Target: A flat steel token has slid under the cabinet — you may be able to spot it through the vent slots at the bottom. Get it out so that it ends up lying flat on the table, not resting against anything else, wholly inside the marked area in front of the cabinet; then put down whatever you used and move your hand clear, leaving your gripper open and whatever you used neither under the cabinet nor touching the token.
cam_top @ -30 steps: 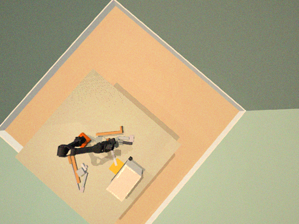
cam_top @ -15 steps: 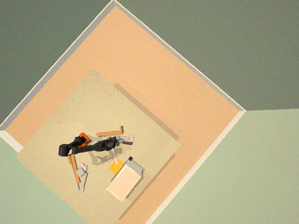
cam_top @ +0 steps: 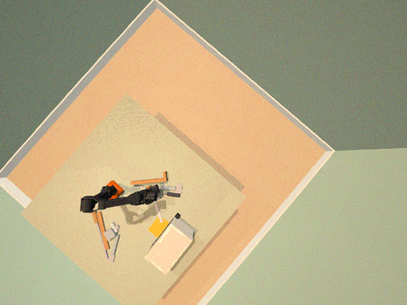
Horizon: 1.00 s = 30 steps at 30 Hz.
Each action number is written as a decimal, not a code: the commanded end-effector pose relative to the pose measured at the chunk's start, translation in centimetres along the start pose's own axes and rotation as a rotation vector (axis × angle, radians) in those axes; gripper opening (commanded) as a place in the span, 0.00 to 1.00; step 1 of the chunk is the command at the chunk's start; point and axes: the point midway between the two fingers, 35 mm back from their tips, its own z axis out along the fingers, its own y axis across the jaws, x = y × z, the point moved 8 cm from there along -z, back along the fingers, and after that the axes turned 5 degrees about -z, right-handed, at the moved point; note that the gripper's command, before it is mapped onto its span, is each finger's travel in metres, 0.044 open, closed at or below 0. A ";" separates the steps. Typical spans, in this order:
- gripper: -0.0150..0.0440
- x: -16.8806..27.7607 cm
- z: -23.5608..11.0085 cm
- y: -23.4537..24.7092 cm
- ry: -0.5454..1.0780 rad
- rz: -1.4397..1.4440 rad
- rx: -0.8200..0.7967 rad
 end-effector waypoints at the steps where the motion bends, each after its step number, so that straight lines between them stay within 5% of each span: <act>1: 0.25 -0.1 -0.2 0.2 -0.001 -0.040 -0.009; 18: 0.25 -0.1 -0.2 0.2 -0.001 -0.167 -0.009; 25: 0.57 0.0 0.0 0.1 -0.001 -0.147 -0.001; 30: 0.64 0.0 0.0 0.1 -0.001 -0.148 -0.003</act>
